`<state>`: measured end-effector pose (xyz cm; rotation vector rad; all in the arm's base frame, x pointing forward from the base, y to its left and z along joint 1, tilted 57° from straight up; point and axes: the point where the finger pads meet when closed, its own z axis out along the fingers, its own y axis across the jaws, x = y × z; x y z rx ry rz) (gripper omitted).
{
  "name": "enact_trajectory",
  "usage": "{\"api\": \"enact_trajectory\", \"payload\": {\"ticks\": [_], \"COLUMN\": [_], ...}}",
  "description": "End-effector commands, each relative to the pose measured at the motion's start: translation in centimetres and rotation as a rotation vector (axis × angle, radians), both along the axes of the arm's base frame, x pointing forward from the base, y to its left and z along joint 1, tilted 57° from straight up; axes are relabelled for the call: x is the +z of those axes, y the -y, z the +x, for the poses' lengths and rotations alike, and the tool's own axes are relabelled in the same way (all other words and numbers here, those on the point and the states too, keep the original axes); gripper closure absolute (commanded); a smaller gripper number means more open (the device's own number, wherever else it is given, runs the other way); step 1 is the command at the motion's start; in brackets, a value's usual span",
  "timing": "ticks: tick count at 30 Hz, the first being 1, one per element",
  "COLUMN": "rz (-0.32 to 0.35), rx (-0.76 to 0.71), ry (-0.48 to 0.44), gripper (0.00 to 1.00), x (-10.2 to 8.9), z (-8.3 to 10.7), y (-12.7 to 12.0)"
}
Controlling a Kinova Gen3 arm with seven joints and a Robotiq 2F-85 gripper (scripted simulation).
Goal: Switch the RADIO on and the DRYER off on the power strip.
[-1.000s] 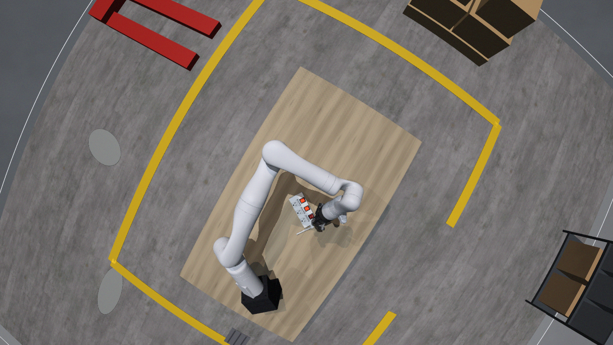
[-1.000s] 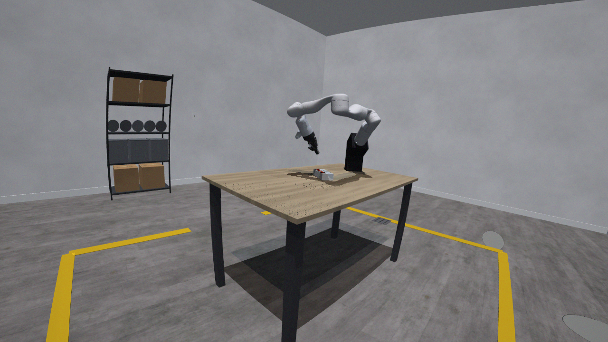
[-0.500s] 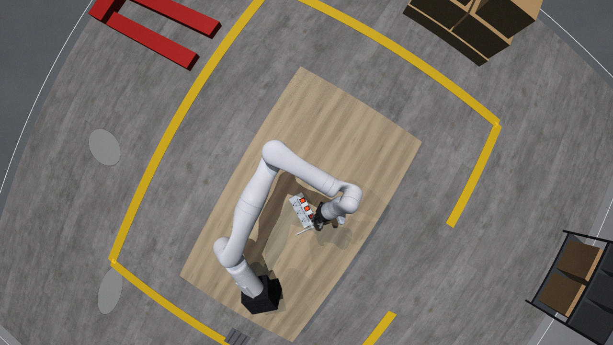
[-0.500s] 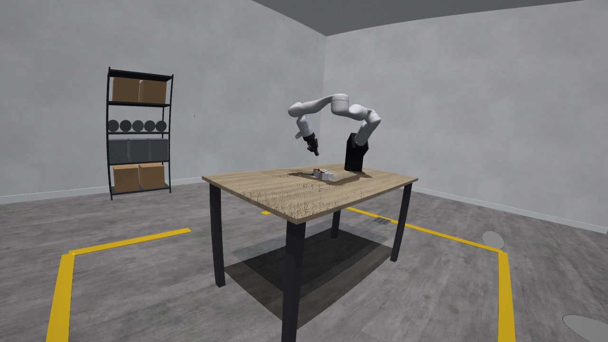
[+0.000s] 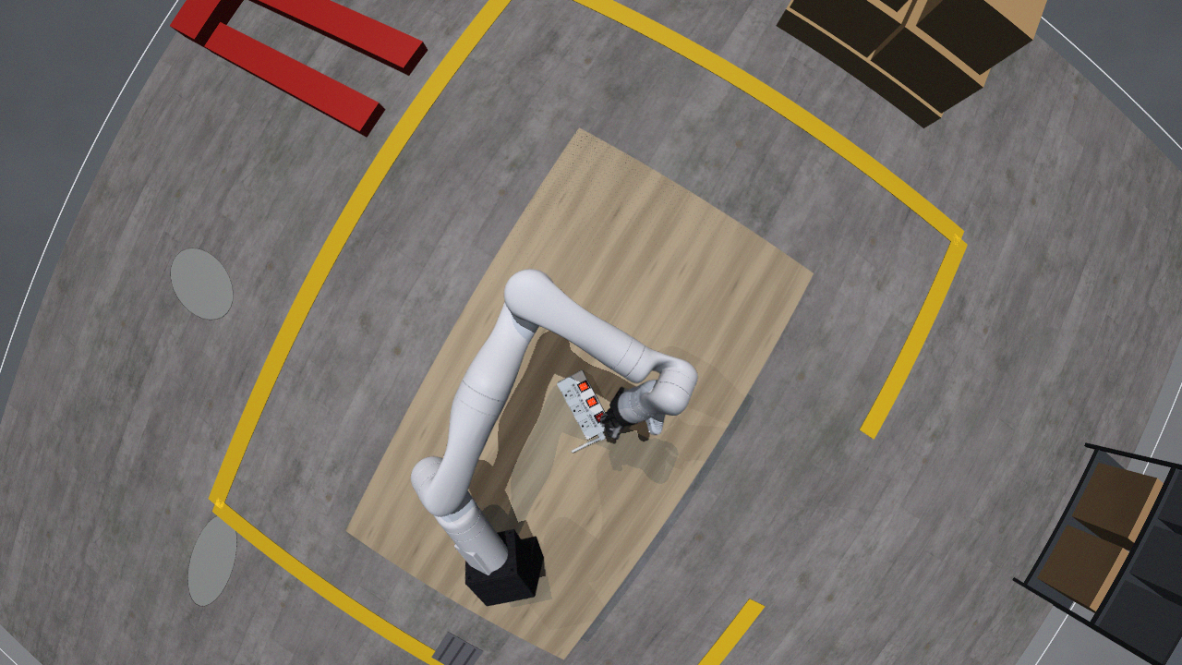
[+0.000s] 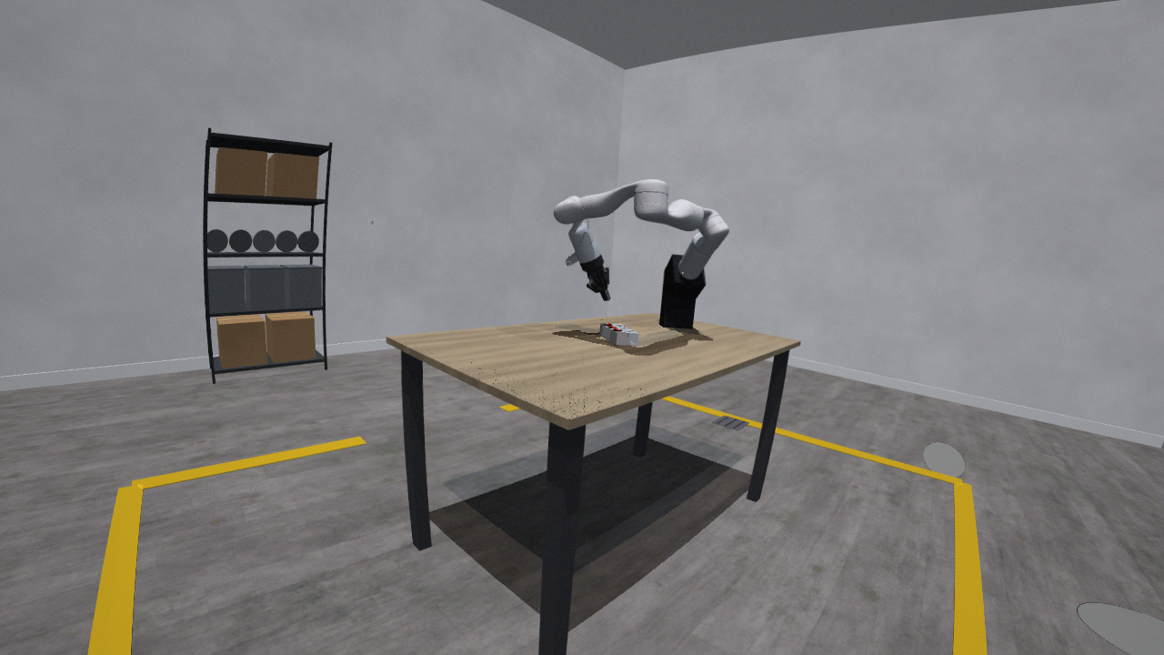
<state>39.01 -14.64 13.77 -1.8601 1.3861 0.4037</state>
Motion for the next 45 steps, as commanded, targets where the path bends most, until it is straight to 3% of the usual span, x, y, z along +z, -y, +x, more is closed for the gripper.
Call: {"api": "enact_trajectory", "payload": {"ticks": [1,45], "rz": [0.011,0.144], "rx": [-0.034,-0.367], "ry": [-0.011,-0.142], "gripper": [1.00,1.00], "x": [0.1,1.0], "z": [0.2,3.0], "y": [-0.1,-1.0]}}
